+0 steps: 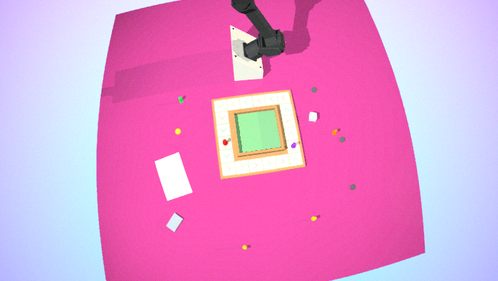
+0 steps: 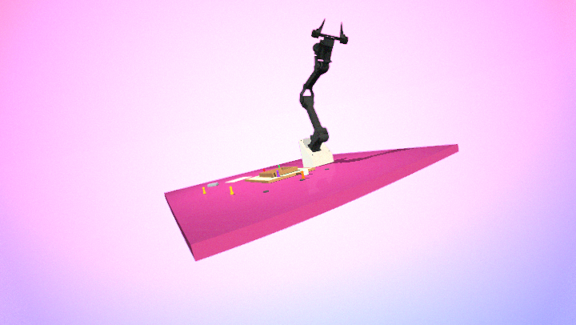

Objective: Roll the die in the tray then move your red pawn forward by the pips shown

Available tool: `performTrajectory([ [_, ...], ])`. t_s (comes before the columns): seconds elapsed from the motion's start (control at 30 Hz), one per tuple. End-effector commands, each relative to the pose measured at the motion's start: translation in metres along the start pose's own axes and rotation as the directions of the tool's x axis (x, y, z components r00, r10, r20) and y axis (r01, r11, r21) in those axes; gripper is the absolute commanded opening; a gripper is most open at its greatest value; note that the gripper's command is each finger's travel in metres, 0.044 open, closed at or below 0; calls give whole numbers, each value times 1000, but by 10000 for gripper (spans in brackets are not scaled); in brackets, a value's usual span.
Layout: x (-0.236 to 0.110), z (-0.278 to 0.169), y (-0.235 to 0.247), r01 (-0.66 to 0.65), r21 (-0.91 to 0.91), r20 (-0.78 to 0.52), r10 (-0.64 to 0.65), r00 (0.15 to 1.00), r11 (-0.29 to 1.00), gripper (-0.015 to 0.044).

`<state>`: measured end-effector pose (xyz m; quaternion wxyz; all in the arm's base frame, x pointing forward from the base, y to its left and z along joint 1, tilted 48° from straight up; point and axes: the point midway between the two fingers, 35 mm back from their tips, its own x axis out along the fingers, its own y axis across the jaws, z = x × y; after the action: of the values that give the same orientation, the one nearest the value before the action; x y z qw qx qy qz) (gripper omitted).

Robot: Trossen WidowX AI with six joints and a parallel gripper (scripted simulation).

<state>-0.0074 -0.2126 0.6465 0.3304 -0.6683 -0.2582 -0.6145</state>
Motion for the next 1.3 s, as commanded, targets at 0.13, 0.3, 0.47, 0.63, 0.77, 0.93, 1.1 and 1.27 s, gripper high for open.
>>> performTrajectory([
  [0.13, 6, 39, -49, 134, -184, 100, -117, 988, 974, 275],
  [0.3, 3, 100, -103, 331, -382, 258, -244, 935, 863, 275],
  [0.47, -14, 176, -146, 547, -516, 449, -335, 828, 659, 275],
  [0.63, -43, 255, -170, 734, -541, 634, -374, 677, 410, 275],
  [0.77, -78, 317, -174, 852, -481, 770, -367, 523, 205, 275],
  [0.93, -130, 385, -162, 943, -331, 896, -321, 306, -23, 275],
  [1.1, -193, 442, -136, 968, -119, 963, -263, 58, -222, 275],
  [1.27, -261, 480, -101, 928, 104, 960, -209, -188, -358, 275],
])
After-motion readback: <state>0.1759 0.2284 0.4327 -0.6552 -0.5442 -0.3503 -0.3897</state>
